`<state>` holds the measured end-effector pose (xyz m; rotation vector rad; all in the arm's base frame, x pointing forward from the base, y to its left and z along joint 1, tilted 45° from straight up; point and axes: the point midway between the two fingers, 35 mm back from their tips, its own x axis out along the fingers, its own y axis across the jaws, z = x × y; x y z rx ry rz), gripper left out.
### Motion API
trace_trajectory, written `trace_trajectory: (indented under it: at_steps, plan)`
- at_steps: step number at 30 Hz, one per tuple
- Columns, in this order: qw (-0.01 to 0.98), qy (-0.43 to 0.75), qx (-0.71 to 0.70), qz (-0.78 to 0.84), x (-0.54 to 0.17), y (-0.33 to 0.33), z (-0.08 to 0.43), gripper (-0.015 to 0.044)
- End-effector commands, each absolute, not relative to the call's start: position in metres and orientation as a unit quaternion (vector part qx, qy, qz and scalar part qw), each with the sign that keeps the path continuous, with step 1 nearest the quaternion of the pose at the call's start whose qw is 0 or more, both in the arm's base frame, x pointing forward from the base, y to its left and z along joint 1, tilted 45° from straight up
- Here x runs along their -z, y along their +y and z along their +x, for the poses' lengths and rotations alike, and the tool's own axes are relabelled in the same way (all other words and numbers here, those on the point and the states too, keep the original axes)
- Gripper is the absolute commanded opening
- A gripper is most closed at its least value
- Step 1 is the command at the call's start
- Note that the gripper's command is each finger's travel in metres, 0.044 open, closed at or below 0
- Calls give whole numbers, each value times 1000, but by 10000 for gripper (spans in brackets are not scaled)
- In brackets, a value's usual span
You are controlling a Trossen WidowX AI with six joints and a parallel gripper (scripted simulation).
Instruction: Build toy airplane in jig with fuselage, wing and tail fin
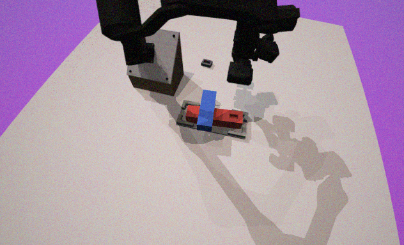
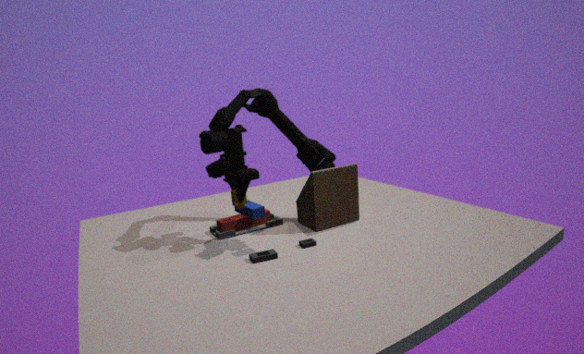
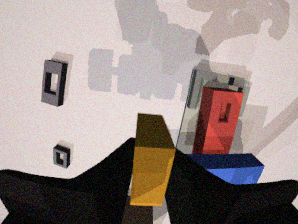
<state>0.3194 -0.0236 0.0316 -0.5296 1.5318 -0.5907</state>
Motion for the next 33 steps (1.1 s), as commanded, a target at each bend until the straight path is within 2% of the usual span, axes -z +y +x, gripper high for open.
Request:
trace_trajectory:
  at_steps: [1, 32, 33]
  plan:
    - [651, 672, 259, -238, -39, -33, 323, 0]
    - [628, 679, 264, -274, -85, -112, 327, 0]
    - [628, 679, 264, -274, -85, -112, 327, 26]
